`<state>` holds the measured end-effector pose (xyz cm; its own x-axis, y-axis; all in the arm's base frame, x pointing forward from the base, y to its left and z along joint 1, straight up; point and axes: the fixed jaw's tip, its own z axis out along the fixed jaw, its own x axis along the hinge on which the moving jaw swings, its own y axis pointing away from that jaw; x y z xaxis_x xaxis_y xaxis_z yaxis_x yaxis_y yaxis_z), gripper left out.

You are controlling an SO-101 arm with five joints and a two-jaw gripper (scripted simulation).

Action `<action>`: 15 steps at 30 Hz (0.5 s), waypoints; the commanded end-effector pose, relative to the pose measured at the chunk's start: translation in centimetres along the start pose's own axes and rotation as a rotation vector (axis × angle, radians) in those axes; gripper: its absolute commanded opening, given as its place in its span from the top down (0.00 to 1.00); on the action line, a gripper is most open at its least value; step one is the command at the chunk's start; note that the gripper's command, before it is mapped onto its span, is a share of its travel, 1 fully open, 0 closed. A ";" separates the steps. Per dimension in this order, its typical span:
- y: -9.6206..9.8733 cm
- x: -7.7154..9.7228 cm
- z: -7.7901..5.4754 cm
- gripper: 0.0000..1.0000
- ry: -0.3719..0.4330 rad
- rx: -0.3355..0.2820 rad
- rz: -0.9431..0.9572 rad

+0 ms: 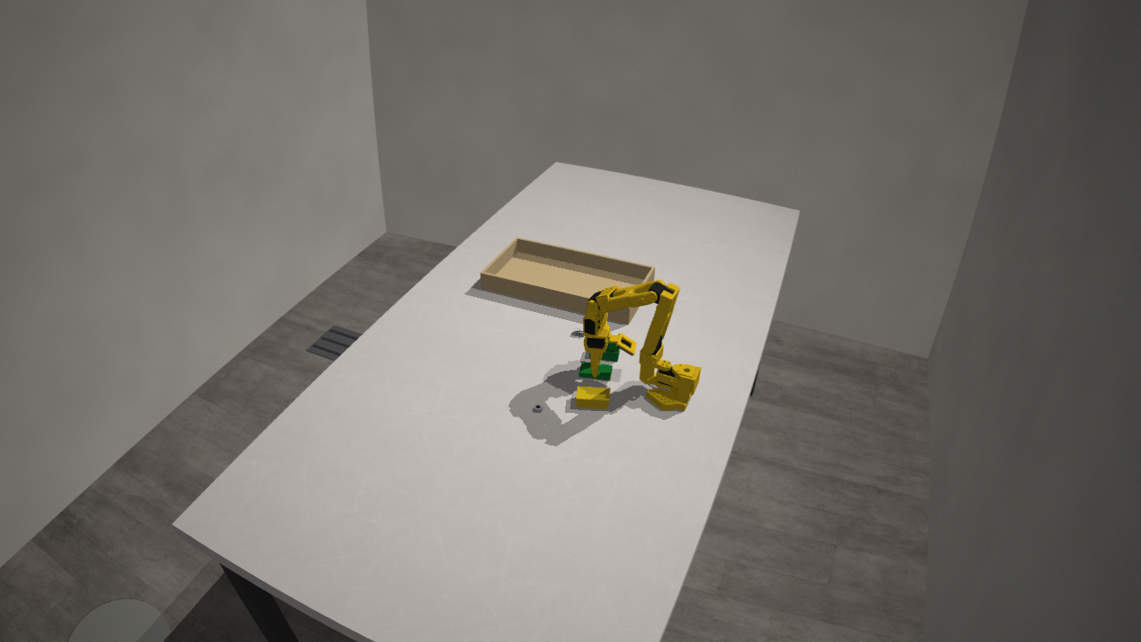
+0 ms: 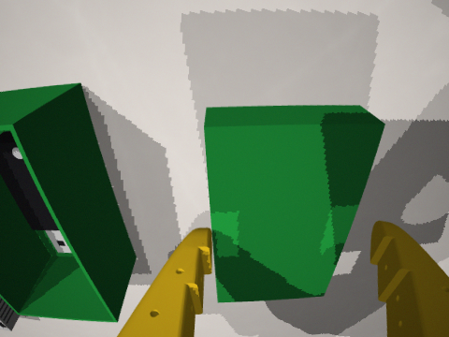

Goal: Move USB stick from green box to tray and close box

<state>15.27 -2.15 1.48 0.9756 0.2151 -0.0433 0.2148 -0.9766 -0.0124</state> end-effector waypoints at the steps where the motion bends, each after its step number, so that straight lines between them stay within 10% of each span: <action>1: 0.1 0.7 -1.6 0.71 0.043 -0.012 0.004; 15: 0.0 0.4 -4.3 0.71 0.043 -0.012 0.004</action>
<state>15.38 -2.16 4.54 0.9756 0.2151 -0.0431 0.2148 -0.9766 -0.0123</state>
